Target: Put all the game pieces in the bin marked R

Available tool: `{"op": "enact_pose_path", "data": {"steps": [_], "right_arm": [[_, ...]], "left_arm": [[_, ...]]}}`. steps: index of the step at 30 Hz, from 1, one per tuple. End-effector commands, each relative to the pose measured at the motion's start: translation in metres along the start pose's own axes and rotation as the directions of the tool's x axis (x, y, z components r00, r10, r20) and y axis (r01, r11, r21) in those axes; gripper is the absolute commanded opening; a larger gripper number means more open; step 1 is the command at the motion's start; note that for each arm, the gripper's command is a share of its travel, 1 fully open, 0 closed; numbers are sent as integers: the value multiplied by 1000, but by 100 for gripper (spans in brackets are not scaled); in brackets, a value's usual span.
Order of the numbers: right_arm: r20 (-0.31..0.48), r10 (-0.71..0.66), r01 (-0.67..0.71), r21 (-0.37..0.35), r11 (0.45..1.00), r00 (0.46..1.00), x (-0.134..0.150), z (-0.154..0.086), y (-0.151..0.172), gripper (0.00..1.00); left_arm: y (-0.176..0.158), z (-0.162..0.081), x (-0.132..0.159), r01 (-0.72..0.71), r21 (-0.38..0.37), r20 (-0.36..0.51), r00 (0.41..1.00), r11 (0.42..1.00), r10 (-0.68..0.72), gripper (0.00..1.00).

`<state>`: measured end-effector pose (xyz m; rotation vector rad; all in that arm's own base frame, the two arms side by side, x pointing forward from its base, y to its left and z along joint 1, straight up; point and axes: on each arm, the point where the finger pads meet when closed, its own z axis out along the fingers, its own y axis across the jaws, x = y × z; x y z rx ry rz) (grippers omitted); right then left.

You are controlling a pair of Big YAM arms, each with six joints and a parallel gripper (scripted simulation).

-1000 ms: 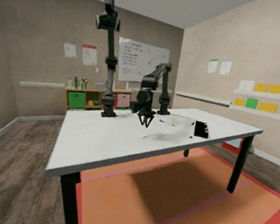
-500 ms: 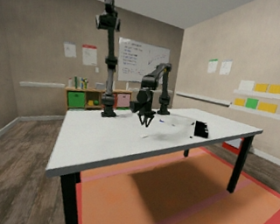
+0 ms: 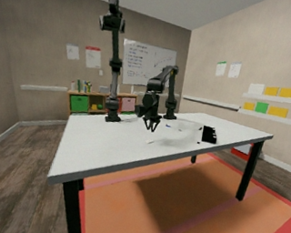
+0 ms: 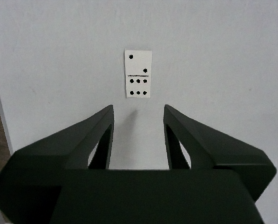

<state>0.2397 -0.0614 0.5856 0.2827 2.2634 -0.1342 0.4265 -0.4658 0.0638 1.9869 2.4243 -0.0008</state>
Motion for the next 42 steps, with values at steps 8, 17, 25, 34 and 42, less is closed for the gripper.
{"op": "enact_pose_path", "data": {"steps": [8,17,25,34,42], "right_arm": [[23,10,-10,7,1000,1000,-10,-14,-3,100],[23,10,-10,7,1000,1000,-10,-14,-3,100],[23,10,-10,7,1000,1000,-10,-14,-3,100],[23,10,-10,7,1000,1000,-10,-14,-3,100],[23,10,-10,7,1000,1000,-10,-14,-3,100]], "left_arm": [[-2,37,-3,0,6,-8,1000,1000,0,39],[6,57,-12,0,-9,17,1000,1000,0,39],[3,65,-5,0,1,1,1000,1000,0,39],[3,71,0,0,6,-8,1000,1000,0,39],[3,79,1,0,6,-8,1000,1000,0,39]]}}
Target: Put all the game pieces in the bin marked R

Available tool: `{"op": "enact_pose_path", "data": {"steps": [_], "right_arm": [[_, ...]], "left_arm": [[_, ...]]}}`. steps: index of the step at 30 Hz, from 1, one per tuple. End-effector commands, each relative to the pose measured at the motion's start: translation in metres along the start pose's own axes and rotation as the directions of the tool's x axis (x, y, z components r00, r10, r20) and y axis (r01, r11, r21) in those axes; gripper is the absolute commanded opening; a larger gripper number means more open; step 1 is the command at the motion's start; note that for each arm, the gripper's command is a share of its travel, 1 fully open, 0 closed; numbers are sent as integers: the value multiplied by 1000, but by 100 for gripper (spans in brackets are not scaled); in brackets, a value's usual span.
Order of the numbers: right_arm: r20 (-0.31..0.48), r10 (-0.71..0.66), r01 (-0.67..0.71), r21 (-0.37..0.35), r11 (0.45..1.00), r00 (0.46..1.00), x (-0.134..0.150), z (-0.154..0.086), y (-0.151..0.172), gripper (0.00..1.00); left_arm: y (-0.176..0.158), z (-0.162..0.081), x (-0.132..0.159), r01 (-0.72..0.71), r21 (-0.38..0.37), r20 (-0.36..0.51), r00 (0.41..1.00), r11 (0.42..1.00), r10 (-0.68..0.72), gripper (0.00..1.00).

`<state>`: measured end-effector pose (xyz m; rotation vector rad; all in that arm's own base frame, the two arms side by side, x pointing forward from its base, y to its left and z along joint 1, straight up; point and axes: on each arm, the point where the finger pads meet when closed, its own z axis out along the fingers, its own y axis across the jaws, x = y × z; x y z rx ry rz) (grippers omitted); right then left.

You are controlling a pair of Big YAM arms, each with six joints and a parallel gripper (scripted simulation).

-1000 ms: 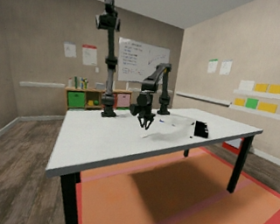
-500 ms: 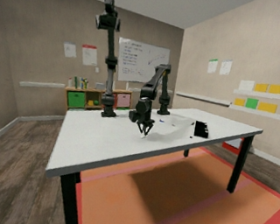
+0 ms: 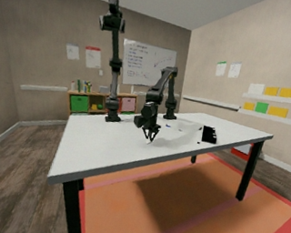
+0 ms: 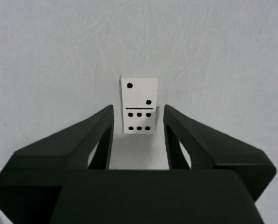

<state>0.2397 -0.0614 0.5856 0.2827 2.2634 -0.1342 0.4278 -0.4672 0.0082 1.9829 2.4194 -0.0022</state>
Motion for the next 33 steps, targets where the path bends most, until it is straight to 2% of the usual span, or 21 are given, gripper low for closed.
{"op": "enact_pose_path", "data": {"steps": [1,4,10,14,19,33], "right_arm": [[23,10,-10,7,1000,1000,-10,-14,-3,100],[23,10,-10,7,1000,1000,-10,-14,-3,100],[23,10,-10,7,1000,1000,-10,-14,-3,100],[23,10,-10,7,1000,1000,-10,-14,-3,100],[23,10,-10,7,1000,1000,-10,-14,-3,100],[23,10,-10,7,1000,1000,-10,-14,-3,100]], "left_arm": [[2,24,2,0,9,-13,1000,1000,0,39],[10,16,-8,0,-6,12,1000,1000,0,39],[5,28,4,1,9,-13,1000,1000,-1,39],[8,22,-2,2,0,2,1000,1000,-2,39],[4,29,5,1,9,-13,1000,1000,-1,39],[6,27,1,1,4,-5,1000,1000,-1,39]]}}
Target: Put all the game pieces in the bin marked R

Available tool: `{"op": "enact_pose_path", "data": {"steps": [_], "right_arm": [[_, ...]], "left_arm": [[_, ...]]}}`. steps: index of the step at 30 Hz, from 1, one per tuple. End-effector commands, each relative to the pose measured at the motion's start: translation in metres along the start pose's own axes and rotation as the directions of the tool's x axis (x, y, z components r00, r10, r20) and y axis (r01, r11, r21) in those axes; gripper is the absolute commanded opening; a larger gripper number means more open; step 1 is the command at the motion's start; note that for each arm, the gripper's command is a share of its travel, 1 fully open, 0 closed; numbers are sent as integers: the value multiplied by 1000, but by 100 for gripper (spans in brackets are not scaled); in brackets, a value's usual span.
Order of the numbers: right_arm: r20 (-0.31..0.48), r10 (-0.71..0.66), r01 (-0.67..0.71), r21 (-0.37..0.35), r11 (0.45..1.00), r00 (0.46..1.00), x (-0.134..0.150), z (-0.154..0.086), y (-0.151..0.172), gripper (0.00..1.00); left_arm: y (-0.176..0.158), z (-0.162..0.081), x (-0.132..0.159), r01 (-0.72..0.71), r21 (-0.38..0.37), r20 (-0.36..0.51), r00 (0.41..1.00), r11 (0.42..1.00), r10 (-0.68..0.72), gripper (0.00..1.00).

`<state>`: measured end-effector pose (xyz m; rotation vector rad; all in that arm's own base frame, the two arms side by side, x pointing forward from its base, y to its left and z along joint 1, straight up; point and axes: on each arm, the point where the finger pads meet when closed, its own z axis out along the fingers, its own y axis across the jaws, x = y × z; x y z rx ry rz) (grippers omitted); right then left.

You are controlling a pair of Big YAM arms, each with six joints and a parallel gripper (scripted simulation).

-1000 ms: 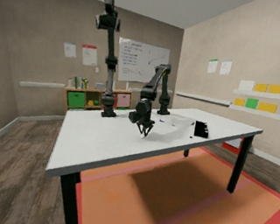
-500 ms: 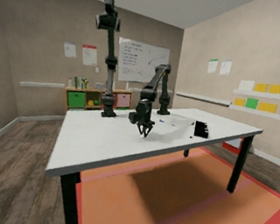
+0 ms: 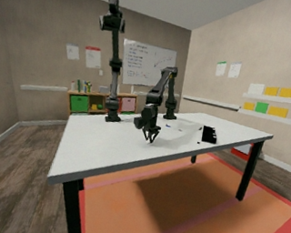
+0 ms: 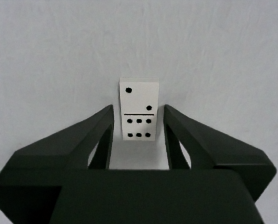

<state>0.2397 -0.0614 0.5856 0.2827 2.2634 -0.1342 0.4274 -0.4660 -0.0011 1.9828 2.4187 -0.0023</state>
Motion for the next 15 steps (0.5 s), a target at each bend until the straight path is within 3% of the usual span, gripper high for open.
{"op": "enact_pose_path", "data": {"steps": [1,10,11,15], "right_arm": [[23,10,-10,7,1000,1000,-10,-14,-3,100],[23,10,-10,7,1000,1000,-10,-14,-3,100],[23,10,-10,7,1000,1000,-10,-14,-3,100],[23,10,-10,7,1000,1000,-10,-14,-3,100]], "left_arm": [[6,18,0,1,4,-5,1000,1000,-1,39],[5,20,1,1,6,-9,1000,1000,-1,39],[5,19,0,1,5,-7,1000,1000,-1,20],[5,20,1,1,6,-8,1000,1000,-1,20]]}}
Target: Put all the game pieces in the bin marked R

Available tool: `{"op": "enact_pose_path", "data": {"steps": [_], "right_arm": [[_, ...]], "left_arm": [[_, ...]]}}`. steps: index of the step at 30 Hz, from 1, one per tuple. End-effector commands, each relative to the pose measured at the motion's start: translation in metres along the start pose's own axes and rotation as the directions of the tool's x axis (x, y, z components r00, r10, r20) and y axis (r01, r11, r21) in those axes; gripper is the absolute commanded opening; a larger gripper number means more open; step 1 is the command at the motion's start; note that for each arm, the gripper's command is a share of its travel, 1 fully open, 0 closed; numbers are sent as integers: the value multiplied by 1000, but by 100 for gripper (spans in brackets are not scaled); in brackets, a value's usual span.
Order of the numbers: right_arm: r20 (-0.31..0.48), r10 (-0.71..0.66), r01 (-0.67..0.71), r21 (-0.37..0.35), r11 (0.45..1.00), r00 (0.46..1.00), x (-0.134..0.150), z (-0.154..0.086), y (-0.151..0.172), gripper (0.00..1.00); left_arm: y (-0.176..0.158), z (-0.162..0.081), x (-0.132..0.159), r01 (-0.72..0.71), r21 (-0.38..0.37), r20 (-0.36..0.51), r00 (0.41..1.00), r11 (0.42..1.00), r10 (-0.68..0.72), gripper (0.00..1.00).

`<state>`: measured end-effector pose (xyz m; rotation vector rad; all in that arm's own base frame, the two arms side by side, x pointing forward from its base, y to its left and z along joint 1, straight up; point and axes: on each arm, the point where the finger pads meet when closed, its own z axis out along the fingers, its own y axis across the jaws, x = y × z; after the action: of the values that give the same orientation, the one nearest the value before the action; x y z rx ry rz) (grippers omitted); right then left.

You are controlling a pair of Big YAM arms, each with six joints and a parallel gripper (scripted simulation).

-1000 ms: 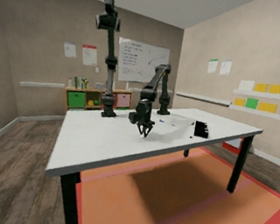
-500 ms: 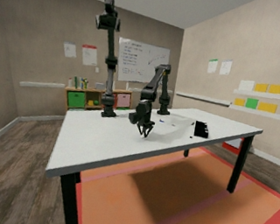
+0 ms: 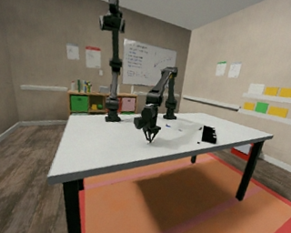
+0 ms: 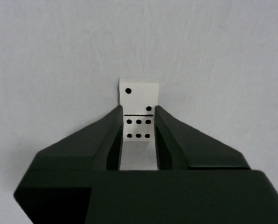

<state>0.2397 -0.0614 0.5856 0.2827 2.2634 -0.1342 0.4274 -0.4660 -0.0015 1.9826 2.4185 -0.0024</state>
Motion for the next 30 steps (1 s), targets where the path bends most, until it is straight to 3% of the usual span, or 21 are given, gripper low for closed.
{"op": "enact_pose_path", "data": {"steps": [1,27,30], "right_arm": [[23,10,-10,7,1000,1000,-10,-14,-3,100],[23,10,-10,7,1000,1000,-10,-14,-3,100],[23,10,-10,7,1000,1000,-10,-14,-3,100]], "left_arm": [[5,20,1,1,7,-9,1000,1000,-1,20],[5,21,3,1,7,-10,1000,1000,-1,20],[13,-7,-11,2,-7,13,1000,1000,-2,20]]}}
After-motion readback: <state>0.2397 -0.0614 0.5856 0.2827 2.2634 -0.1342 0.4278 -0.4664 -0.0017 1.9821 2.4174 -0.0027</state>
